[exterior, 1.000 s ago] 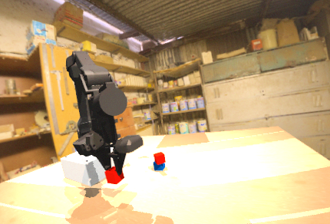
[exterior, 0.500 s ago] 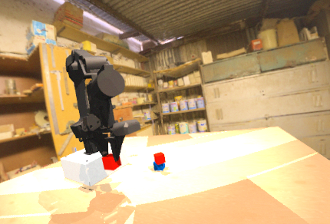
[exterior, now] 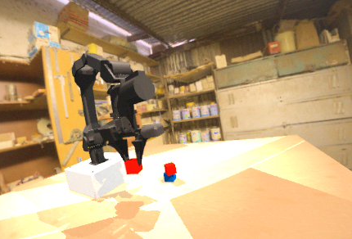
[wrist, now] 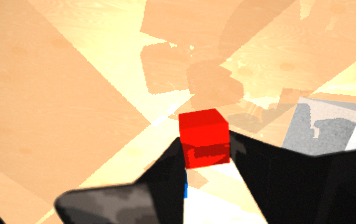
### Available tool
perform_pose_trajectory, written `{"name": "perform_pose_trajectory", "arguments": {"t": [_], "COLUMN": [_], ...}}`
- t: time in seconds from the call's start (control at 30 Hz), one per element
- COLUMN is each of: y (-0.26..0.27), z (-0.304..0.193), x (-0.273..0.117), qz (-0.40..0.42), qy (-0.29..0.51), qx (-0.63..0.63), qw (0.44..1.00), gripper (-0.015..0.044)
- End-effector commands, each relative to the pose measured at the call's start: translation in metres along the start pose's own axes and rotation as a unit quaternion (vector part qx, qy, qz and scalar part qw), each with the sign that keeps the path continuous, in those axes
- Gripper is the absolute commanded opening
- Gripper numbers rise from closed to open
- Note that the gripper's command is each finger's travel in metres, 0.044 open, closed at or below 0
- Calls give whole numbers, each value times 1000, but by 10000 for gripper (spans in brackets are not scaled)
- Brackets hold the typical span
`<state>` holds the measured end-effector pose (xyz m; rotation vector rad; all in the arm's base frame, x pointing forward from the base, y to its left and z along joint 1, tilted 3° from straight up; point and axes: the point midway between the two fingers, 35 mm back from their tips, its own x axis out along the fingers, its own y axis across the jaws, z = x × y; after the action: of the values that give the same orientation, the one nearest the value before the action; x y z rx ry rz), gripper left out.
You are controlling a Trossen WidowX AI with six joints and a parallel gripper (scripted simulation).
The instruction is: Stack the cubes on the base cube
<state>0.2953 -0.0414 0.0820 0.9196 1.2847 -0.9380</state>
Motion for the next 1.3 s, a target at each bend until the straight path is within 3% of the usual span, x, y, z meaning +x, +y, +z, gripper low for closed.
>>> {"name": "perform_pose_trajectory", "arguments": {"t": [0.0,1.27], "y": [6,33], "z": [-12,-132], "x": [0,5], "qz": [-1,3], "qy": [-3,4], "qx": [-26,-224], "qw": [1000,975], "gripper": [105,105]}}
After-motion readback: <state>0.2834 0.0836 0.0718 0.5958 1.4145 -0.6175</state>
